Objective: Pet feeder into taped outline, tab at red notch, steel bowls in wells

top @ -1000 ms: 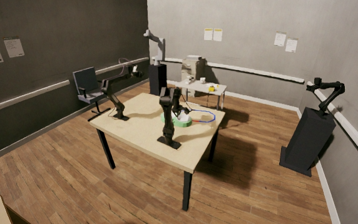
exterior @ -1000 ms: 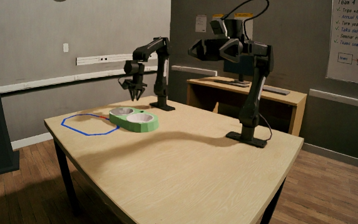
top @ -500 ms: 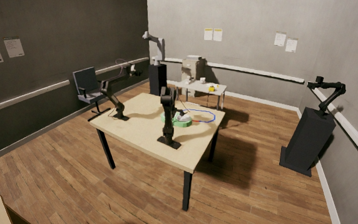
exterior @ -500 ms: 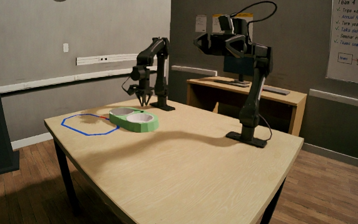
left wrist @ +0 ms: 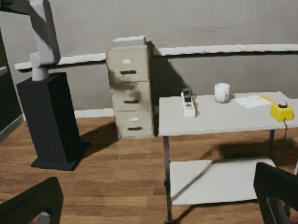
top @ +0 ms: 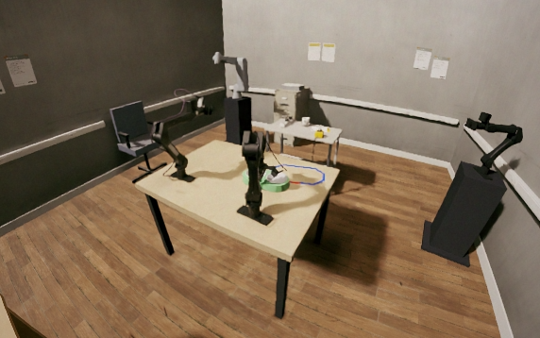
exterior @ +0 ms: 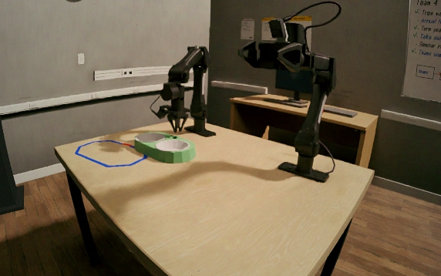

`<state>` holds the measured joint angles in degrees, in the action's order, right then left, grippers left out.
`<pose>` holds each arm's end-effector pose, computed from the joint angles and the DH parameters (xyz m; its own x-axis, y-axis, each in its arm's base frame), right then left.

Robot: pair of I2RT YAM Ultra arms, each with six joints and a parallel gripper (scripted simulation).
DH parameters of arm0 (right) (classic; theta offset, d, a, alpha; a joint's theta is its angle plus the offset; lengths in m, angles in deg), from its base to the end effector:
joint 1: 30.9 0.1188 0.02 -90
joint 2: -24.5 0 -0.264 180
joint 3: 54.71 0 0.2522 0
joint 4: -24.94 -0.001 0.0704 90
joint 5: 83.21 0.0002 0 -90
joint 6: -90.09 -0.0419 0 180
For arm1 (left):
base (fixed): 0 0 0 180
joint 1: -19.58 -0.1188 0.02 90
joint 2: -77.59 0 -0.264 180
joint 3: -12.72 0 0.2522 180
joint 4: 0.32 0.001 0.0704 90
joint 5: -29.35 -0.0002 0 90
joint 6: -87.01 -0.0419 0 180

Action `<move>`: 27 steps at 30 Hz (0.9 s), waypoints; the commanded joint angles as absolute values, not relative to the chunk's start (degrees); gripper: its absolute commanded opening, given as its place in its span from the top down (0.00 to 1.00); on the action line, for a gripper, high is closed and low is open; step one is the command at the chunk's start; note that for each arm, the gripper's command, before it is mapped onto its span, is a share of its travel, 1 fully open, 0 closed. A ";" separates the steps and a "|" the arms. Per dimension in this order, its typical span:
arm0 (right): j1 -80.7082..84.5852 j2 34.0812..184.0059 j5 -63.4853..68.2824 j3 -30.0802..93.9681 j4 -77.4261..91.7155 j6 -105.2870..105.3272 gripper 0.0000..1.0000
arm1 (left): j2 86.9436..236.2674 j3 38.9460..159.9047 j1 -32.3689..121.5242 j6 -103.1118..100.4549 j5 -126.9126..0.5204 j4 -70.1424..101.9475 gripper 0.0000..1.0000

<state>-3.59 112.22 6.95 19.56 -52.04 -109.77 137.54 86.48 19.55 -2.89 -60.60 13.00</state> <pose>0.2251 0.1172 0.2116 -0.1297 0.9915 -0.0052 0.9915 0.1297 -0.0061 0.2450 0.0012 0.4083 0.0086 -0.0017 -1.0000 -0.0014 1.0000 -0.0018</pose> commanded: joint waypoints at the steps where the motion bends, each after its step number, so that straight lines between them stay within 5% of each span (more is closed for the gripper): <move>1: -4.18 113.44 7.16 17.73 -50.11 -109.30 0.70 | 137.43 88.43 19.69 -2.98 -61.08 12.51 0.00; 23: -4.06 112.26 6.91 15.63 -43.44 -109.27 0.70 | 137.43 88.43 19.69 -2.98 -61.08 12.51 0.00; 24: -4.03 112.66 6.88 15.16 -43.40 -109.26 0.81 | 137.44 88.43 19.69 -2.98 -61.08 12.51 0.00; 27: -4.03 112.78 6.88 15.14 -43.36 -109.30 0.77 | 137.43 88.43 19.69 -2.98 -61.08 12.51 0.00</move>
<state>-3.70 114.34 6.82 14.47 -44.37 -109.66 137.54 86.48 19.55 -2.89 -60.60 13.00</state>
